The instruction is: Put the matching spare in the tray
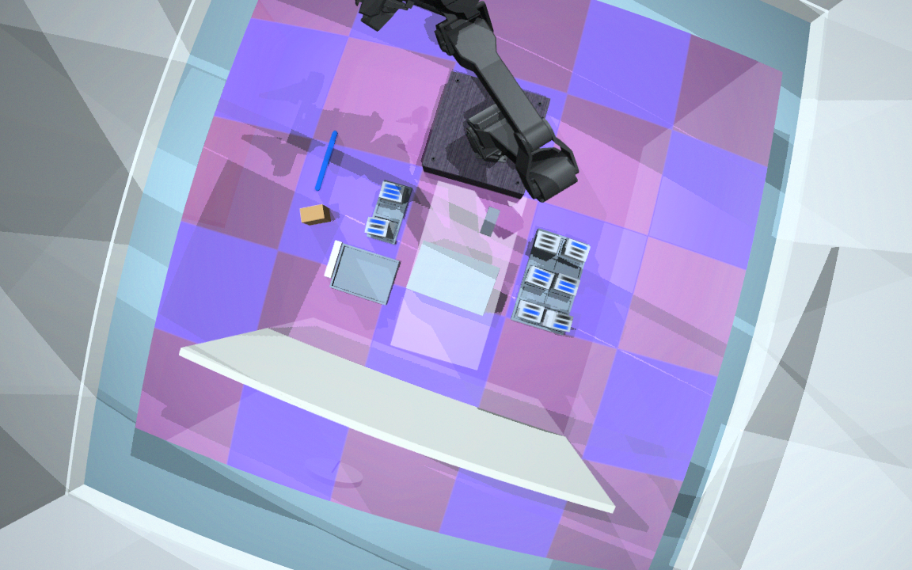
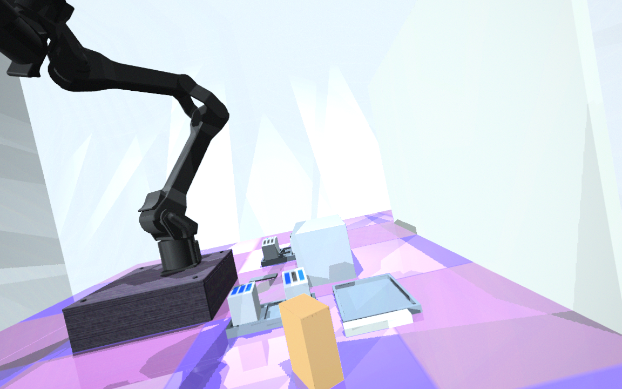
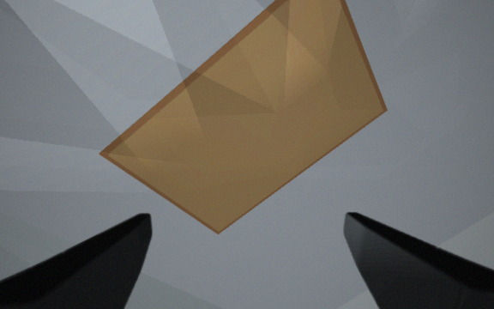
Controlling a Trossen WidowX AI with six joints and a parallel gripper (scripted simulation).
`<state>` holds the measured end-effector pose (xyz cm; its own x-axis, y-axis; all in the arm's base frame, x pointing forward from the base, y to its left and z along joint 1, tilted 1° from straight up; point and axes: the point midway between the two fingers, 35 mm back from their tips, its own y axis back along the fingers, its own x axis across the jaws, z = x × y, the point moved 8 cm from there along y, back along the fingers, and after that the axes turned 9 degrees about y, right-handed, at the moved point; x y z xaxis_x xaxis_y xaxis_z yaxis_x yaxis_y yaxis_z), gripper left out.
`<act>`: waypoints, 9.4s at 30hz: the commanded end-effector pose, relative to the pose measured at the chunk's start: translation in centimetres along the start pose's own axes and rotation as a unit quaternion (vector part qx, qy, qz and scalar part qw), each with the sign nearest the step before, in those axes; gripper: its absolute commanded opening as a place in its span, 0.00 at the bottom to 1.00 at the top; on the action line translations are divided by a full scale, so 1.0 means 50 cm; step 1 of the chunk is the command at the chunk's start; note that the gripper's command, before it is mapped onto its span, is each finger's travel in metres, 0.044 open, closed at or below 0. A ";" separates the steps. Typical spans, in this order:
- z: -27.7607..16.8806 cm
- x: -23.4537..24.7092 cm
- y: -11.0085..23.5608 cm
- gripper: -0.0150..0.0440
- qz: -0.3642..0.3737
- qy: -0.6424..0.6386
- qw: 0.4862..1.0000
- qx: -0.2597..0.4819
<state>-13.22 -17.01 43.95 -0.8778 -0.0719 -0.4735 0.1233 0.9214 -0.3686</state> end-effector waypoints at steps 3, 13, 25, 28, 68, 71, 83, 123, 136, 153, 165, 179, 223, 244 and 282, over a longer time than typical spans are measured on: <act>0.000 0.000 0.000 1.00 0.000 0.000 1.000 0.000; 0.078 -0.022 -0.088 1.00 0.002 -0.214 0.972 -0.099; 0.251 -0.144 -0.162 1.00 0.050 -0.448 0.844 -0.289; 0.301 -0.185 -0.171 1.00 0.085 -0.496 0.795 -0.340; 0.651 -0.711 0.471 1.00 0.688 -0.276 0.495 -0.453; 0.651 -0.711 0.471 1.00 0.688 -0.276 0.495 -0.453; 0.651 -0.711 0.471 1.00 0.688 -0.276 0.495 -0.453; 0.640 -0.582 0.877 0.78 0.146 0.171 0.533 -0.816; 0.648 -0.574 0.881 0.76 0.146 0.171 0.533 -0.816; 0.683 -0.560 0.897 0.76 0.146 0.171 0.533 -0.816; 0.716 -0.543 0.913 0.76 0.146 0.171 0.533 -0.816; 0.753 -0.522 0.929 0.76 0.146 0.171 0.533 -0.816; 0.778 -0.506 0.940 0.42 0.146 0.170 0.532 -0.817; 0.668 -0.566 0.890 0.25 0.146 0.171 0.533 -0.816; 0.579 -0.658 0.728 0.25 0.167 0.153 0.541 -0.810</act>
<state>33.03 9.73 22.72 -0.9988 0.0182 -0.0458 -0.0457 0.0067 0.9989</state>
